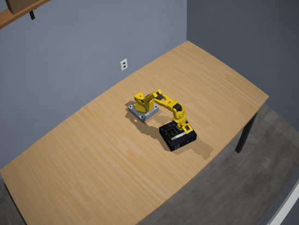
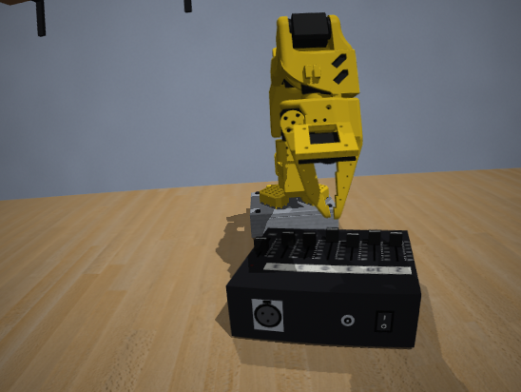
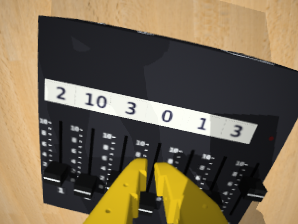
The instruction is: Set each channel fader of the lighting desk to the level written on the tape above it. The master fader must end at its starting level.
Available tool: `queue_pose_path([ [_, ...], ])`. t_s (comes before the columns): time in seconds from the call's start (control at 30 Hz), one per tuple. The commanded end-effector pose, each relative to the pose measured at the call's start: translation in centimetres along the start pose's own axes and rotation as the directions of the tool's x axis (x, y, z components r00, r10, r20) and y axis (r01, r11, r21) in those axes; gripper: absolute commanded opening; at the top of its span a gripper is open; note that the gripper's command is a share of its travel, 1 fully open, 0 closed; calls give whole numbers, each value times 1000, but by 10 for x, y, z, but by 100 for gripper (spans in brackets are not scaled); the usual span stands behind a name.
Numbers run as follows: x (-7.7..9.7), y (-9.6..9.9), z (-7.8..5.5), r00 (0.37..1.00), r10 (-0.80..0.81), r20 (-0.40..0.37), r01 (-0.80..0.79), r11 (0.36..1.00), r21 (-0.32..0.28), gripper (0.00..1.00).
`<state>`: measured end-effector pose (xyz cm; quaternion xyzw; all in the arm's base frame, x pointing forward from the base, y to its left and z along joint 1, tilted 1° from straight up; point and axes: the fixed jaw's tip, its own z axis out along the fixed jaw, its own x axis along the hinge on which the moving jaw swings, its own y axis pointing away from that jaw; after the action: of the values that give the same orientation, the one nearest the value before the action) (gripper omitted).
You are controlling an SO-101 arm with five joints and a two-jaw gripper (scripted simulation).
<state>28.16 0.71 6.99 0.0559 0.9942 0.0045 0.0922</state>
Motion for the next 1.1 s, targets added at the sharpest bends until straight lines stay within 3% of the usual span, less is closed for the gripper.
queue_pose_path([
  [0.0, 3, 0, 4, 1000, 7, -26, -7, 1000, 2, 0],
  [0.8, 3, 0, 4, 1000, 13, -27, -13, 1000, 2, 0],
  [1.07, 6, 0, 1, 990, 137, -38, -137, 991, 8, 0],
])
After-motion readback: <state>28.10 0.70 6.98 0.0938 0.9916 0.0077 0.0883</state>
